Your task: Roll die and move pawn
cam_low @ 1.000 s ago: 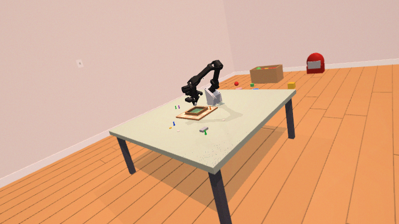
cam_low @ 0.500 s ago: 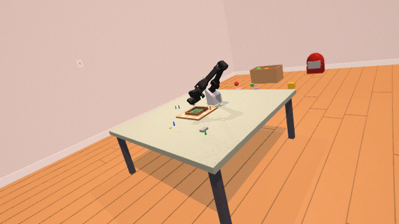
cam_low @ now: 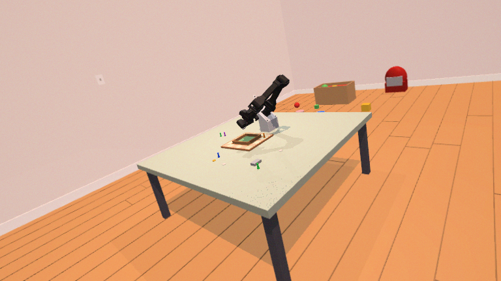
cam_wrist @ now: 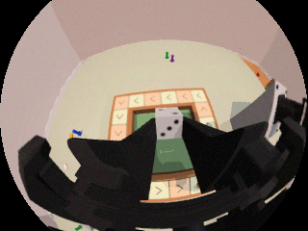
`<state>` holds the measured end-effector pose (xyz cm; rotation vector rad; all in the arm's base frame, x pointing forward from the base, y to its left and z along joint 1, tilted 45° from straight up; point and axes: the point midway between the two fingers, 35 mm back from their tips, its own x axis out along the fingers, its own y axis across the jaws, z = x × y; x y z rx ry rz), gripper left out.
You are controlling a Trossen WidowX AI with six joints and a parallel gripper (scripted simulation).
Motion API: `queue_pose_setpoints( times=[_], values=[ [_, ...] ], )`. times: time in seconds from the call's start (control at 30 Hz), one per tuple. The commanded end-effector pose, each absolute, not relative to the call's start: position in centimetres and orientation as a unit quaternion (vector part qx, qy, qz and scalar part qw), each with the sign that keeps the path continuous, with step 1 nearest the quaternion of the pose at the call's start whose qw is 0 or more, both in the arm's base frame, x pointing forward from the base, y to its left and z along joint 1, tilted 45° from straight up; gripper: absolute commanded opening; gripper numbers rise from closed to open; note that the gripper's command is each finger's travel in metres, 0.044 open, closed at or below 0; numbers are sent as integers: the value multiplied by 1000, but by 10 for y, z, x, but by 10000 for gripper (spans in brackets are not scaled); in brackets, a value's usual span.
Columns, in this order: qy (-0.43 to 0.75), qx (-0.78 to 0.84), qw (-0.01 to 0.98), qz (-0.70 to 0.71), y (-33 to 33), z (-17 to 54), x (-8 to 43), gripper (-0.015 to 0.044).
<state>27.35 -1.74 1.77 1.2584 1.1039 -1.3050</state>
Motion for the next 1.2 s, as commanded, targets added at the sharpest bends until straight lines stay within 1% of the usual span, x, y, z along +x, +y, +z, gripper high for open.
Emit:
queue_pose_setpoints(
  times=[0.0, 0.67, 0.93, 1.07, 1.17],
  values=[
    [452, 516, 487, -541, -18, 22, 272, 0],
    [455, 515, 486, -539, -18, 21, 271, 0],
    [455, 515, 486, -539, -18, 21, 271, 210],
    [451, 515, 487, -542, -44, 47, 269, 315],
    [451, 515, 487, -542, -46, 49, 268, 394]
  ],
)
